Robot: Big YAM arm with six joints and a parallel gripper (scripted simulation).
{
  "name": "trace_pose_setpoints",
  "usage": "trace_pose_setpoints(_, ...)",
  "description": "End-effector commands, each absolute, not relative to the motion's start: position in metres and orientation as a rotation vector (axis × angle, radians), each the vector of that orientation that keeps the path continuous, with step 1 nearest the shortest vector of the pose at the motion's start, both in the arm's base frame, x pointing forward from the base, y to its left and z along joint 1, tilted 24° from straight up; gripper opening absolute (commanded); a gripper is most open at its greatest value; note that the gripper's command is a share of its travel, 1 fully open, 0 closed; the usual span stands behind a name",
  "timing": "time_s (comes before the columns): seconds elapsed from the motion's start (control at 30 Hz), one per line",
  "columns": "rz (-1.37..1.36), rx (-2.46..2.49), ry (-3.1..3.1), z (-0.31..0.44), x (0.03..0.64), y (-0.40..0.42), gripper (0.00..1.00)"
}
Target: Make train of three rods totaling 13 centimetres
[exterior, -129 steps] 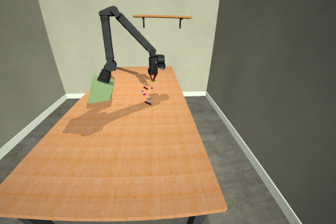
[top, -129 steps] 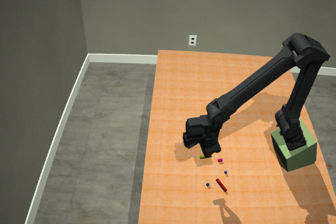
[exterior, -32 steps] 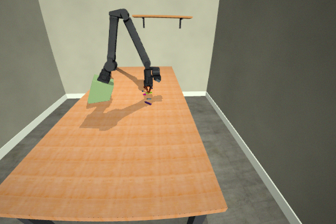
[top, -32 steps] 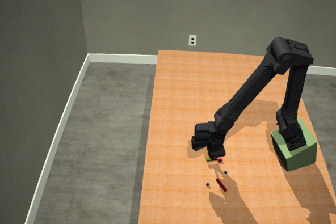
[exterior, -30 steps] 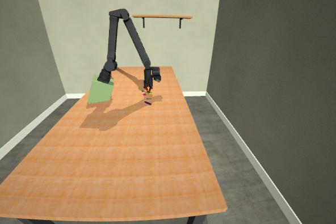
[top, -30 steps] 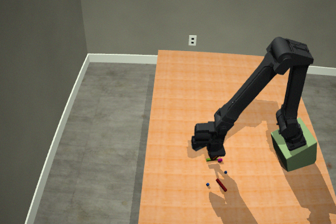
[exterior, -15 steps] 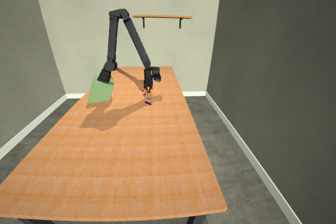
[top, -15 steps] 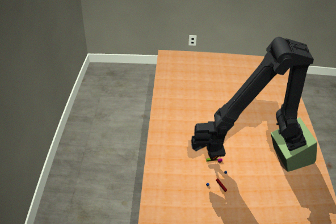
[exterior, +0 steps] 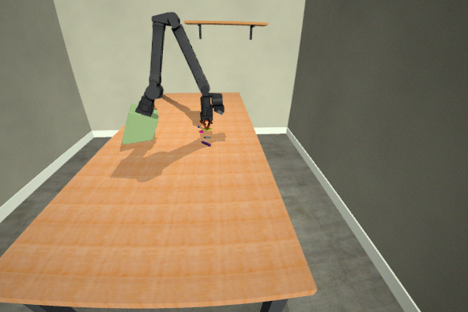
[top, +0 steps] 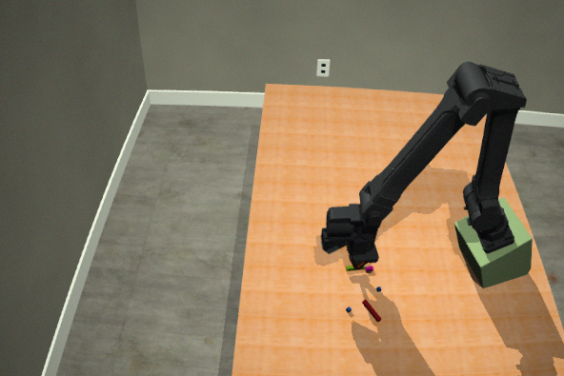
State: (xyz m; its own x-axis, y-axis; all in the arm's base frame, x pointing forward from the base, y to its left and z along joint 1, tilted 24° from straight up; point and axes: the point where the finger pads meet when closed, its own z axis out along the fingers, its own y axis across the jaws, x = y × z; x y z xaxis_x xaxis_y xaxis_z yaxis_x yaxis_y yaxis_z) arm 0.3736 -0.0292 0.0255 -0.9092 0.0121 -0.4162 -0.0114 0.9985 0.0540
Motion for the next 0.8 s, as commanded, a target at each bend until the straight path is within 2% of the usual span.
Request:
trace_pose_setpoints(0.0,0.082,-0.007,2.728,0.0186,0.3705,-0.0238,0.04)
trace_pose_setpoints(0.77,0.08,-0.014,2.721,0.0183,0.3696,-0.0237,0.04)
